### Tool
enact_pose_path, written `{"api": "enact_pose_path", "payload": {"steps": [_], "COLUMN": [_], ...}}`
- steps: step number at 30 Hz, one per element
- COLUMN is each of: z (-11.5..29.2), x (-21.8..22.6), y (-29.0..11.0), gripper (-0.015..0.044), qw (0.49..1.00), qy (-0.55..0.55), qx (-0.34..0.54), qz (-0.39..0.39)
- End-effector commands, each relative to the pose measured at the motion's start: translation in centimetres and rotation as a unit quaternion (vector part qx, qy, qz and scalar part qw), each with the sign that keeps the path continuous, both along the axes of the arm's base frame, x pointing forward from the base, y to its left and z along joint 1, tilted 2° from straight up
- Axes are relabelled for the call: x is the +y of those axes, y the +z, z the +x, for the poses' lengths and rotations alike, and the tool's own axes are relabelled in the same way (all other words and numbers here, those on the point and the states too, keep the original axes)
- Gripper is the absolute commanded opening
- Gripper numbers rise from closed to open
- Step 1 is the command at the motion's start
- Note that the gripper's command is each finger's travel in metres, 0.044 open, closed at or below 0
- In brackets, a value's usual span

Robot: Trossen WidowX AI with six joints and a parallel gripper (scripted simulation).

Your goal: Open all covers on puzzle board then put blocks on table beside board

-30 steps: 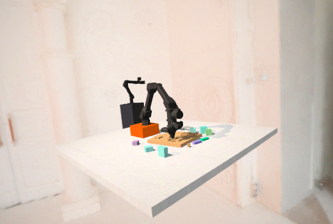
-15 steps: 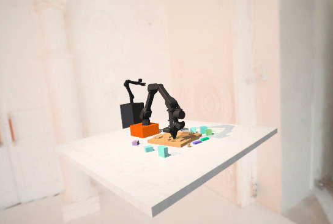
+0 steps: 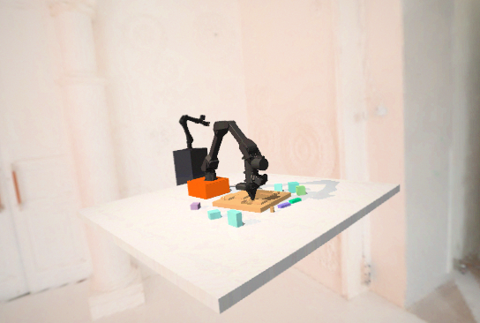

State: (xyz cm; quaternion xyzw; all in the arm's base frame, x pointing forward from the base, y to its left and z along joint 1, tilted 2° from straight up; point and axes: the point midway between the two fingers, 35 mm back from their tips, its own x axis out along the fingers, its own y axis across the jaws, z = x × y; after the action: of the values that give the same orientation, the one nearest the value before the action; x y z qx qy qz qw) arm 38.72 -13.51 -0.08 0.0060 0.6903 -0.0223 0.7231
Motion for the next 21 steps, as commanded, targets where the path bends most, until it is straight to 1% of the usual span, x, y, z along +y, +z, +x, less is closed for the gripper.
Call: {"api": "enact_pose_path", "payload": {"steps": [1, 21], "z": [0.4, 0.6], "x": [0.0, 0.0], "y": [0.8, 3.4], "gripper": [0.0, 0.0], "qw": [1.0, 1.0], "qy": [-0.003, -0.003], "qx": [-0.006, -0.006], "qz": [-0.001, -0.001]}}
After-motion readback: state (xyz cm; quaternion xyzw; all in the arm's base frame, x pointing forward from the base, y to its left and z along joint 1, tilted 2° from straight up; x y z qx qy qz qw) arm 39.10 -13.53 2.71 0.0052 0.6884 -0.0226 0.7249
